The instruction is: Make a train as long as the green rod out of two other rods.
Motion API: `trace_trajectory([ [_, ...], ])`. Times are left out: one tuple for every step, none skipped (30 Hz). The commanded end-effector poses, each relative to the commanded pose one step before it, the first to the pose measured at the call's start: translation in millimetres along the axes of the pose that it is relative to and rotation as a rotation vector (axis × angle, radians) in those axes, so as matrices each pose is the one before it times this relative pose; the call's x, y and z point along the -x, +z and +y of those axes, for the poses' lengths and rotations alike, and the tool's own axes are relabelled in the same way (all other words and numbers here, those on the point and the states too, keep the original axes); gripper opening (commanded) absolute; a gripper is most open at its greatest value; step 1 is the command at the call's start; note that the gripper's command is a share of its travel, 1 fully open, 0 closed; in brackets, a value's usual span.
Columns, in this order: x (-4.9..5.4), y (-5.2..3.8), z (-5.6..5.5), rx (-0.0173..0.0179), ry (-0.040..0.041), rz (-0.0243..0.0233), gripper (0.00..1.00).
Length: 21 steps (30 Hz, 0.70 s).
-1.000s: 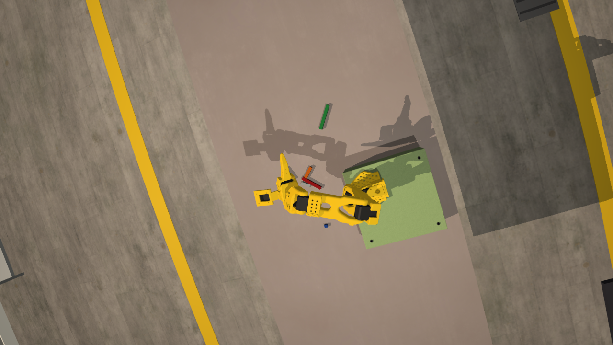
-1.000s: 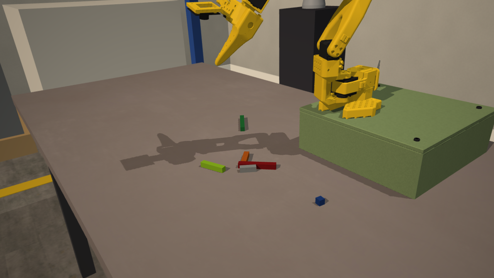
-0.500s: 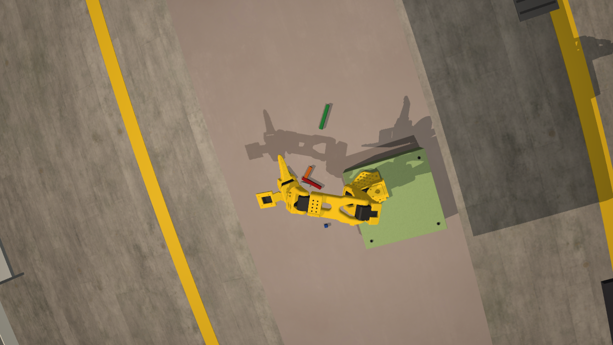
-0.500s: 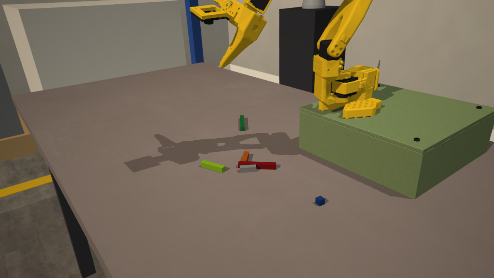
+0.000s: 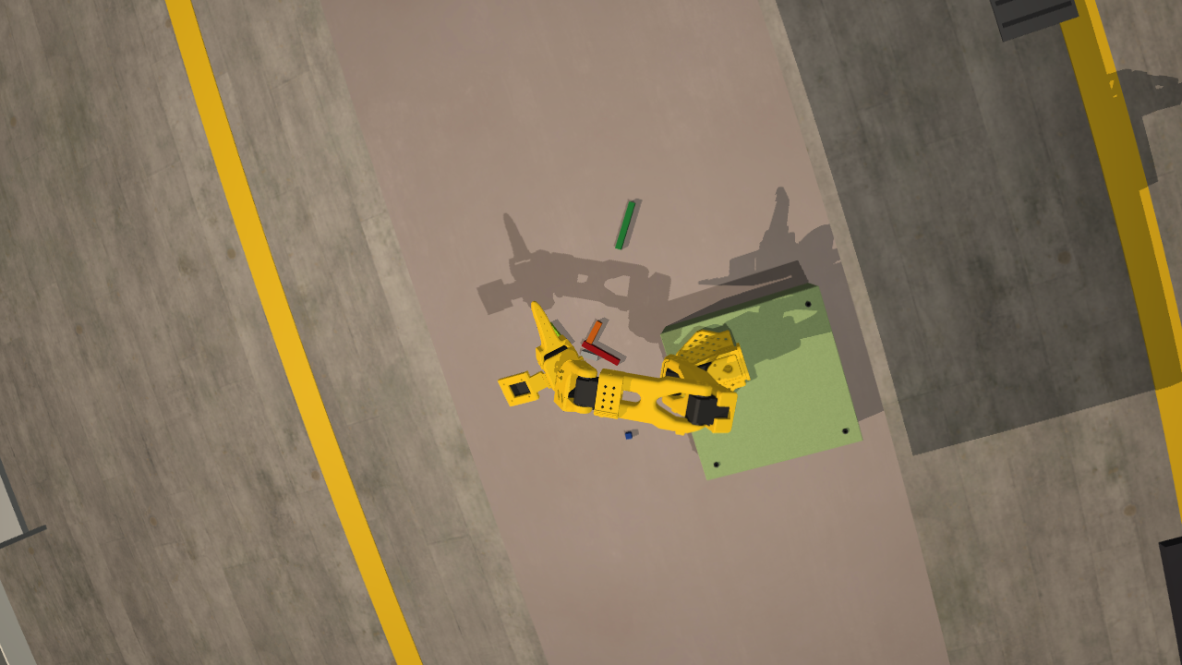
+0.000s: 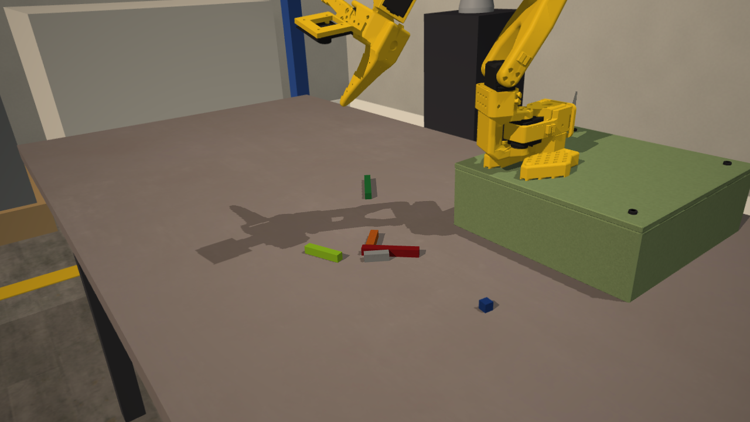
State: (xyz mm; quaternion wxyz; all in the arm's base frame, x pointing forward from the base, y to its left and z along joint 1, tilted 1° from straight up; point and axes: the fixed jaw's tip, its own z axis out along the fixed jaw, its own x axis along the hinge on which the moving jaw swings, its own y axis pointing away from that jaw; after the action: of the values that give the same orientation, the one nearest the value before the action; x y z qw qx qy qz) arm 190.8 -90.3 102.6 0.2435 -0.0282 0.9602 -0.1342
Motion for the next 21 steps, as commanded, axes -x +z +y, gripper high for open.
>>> trace_trajectory([
  [-2.41, -0.615, 1.34, 0.00572, -0.03171, 0.00753, 1.0],
  [-0.71, 0.0, 0.4, 0.00177, -0.00933, 0.00278, 1.0],
  [-0.7, 0.001, 0.4, 0.0018, -0.00933, 0.00276, 1.0],
  [-0.7, 0.002, 0.41, 0.00183, -0.00933, 0.00275, 1.0],
  [-0.7, 0.003, 0.42, 0.00185, -0.00933, 0.00273, 1.0],
  [-0.69, 0.004, 0.42, 0.00188, -0.00933, 0.00271, 1.0],
  [-0.69, 0.005, 0.43, 0.0019, -0.00933, 0.00269, 1.0],
  [-0.69, 0.005, 0.43, 0.00193, -0.00933, 0.00268, 1.0],
  [-0.68, 0.006, 0.44, 0.00195, -0.00933, 0.00266, 1.0],
  [-0.68, 0.007, 0.44, 0.00198, -0.00933, 0.00264, 1.0],
  [-0.67, 0.008, 0.45, 0.002, -0.00933, 0.00262, 1.0],
  [-0.67, 0.009, 0.46, 0.00203, -0.00933, 0.0026, 1.0],
  [0.0, 0.0, 0.0, 0.0, 0.0, 0.0, 1.0],
  [0.0, 0.0, 0.0, 0.0, 0.0, 0.0, 1.0],
  [3.66, -0.382, -2.81, -0.0107, 0.01103, -0.01378, 1.0],
  [-0.62, 0.007, 0.42, 0.00184, -0.00933, 0.00238, 1.0],
  [-0.62, 0.007, 0.42, 0.00187, -0.00933, 0.00236, 1.0],
  [-0.61, 0.008, 0.43, 0.00189, -0.00933, 0.00234, 1.0],
  [-0.61, 0.009, 0.43, 0.00191, -0.00933, 0.00232, 1.0],
  [-0.61, 0.009, 0.44, 0.00193, -0.00933, 0.00231, 1.0],
  [-0.6, 0.01, 0.44, 0.00195, -0.00933, 0.00229, 1.0],
])
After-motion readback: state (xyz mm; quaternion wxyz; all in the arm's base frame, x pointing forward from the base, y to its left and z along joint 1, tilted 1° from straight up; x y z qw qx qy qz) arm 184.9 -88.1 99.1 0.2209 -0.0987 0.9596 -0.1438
